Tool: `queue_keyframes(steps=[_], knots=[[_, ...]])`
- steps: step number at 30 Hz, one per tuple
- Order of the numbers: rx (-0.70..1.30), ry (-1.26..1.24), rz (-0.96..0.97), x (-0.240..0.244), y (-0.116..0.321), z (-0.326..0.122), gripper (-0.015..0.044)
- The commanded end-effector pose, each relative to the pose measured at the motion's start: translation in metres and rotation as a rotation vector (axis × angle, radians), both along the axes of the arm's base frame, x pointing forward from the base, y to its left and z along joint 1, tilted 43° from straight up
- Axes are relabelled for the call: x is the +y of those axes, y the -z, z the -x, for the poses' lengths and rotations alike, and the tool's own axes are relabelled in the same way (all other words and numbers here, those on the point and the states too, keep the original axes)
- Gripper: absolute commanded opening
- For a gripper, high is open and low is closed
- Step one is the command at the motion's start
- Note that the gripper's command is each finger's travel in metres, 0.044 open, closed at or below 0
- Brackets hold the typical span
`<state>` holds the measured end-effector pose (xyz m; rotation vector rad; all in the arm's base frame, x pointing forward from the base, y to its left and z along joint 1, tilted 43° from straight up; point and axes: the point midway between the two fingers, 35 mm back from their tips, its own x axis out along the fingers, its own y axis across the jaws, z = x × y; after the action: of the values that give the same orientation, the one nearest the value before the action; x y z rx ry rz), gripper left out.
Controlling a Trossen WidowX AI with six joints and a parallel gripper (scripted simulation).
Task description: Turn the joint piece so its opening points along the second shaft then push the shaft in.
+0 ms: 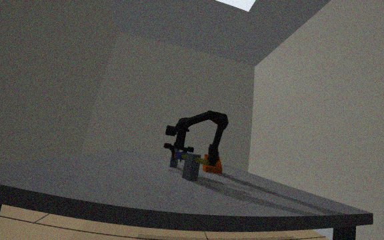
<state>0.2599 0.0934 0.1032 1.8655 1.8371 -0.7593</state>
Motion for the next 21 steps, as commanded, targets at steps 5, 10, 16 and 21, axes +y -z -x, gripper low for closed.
queue_keyframes(steps=[5, 10, 16, 21], knots=[[0.0, 0.002, -0.002, 0.0003, -0.0004, -0.0001, 0.0182], [0.0, 0.0, 0.0, 0.0, 0.0, 0.0, 0.0147], [0.0, 0.0, 0.0, 0.0, 0.0, 0.0, 0.0042], [0.0, 0.0, 0.0, 0.0, 0.0, 0.0, 0.0]])
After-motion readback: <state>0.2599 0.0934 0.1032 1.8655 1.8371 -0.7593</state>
